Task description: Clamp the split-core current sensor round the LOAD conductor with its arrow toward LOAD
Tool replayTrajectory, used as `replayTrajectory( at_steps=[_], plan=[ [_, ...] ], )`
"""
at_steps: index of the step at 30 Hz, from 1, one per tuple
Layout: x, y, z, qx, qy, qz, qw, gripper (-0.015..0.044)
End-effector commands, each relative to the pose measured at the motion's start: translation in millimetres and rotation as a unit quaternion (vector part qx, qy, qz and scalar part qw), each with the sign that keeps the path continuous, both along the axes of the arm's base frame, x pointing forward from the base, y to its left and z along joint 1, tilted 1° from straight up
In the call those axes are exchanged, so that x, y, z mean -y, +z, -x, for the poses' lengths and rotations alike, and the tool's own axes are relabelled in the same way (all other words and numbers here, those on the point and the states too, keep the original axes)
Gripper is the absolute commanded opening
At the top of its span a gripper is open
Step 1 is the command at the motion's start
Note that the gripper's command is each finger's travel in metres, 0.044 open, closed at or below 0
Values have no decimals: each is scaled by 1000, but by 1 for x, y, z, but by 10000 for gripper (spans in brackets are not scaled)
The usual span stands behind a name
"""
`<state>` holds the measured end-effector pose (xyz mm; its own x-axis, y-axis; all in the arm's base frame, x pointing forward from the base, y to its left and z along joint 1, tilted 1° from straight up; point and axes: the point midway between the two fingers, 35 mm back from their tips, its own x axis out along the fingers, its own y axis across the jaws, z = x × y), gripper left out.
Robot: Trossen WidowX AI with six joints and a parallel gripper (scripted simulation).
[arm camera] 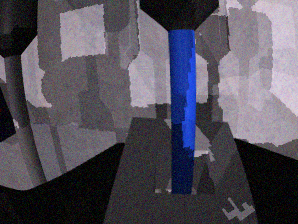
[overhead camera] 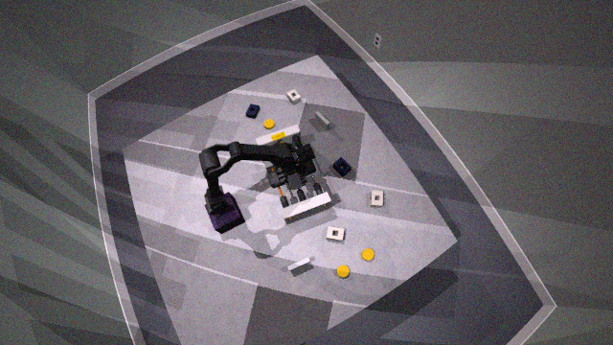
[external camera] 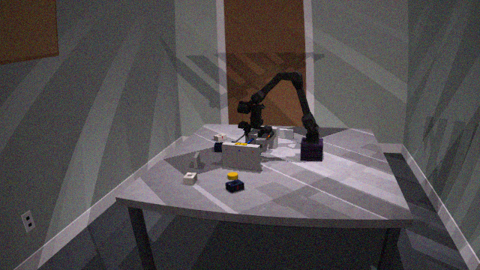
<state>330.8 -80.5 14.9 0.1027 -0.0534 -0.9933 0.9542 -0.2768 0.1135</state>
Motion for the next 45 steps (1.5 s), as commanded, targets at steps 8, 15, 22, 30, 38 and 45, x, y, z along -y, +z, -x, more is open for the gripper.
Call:
replayTrajectory(
  at_steps=[8,15,22,30,38,45],
  plan=[
    [0,-1,0,-3,0,-2,1000,26],
    [0,-1,0,-3,0,-2,1000,210],
    [0,-1,0,-3,0,-2,1000,263],
    [0,-1,0,-3,0,-2,1000,263],
    [0,-1,0,-3,0,-2,1000,263],
    [0,-1,0,-3,0,-2,1000,263]
  ],
)
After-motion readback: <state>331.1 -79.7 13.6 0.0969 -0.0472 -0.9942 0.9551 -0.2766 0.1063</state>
